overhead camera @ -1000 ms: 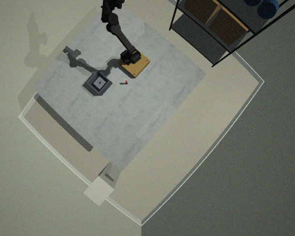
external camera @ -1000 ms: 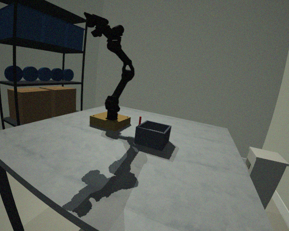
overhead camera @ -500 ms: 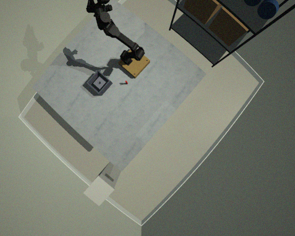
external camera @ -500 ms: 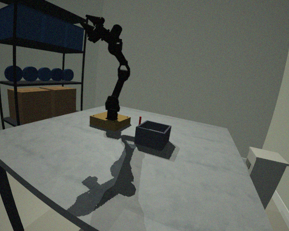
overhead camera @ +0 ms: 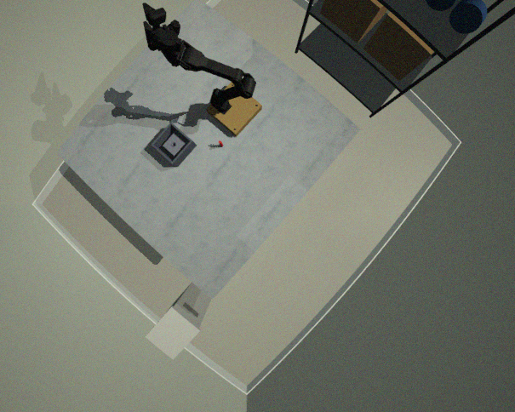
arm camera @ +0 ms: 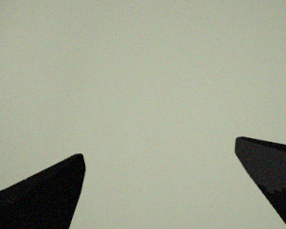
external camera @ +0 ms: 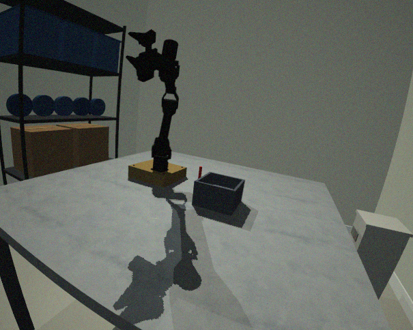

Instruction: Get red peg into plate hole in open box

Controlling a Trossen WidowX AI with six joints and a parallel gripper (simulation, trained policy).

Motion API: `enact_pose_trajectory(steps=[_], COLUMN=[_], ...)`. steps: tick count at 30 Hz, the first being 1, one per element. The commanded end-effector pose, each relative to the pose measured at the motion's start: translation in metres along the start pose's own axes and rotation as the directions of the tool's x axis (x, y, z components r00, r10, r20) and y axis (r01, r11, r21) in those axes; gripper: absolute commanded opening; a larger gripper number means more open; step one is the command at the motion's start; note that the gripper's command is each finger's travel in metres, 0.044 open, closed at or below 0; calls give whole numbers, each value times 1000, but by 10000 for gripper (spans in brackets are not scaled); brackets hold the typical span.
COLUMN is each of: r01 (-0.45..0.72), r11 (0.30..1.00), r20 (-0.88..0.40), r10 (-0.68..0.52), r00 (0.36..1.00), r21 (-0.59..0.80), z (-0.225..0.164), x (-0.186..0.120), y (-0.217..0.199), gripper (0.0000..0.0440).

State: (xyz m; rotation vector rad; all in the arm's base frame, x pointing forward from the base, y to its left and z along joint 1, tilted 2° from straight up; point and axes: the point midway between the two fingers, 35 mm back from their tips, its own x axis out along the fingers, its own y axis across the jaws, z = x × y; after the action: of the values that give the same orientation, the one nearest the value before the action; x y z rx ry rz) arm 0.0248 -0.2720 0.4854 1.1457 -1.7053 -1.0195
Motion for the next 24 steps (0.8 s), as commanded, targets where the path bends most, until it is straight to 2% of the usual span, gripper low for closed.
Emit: enact_pose_trajectory(steps=[1,12,24], r01=[91,269,311], r11=[993,908,748], r20=[-62,-234,-373], r10=[-96,-351,-591], r00=[993,907,715], r21=[-81,-321,-587], z=[-15,-57,-89], x=[-7,-46,-112], y=[-28,-95,-155], gripper=[440,440,440])
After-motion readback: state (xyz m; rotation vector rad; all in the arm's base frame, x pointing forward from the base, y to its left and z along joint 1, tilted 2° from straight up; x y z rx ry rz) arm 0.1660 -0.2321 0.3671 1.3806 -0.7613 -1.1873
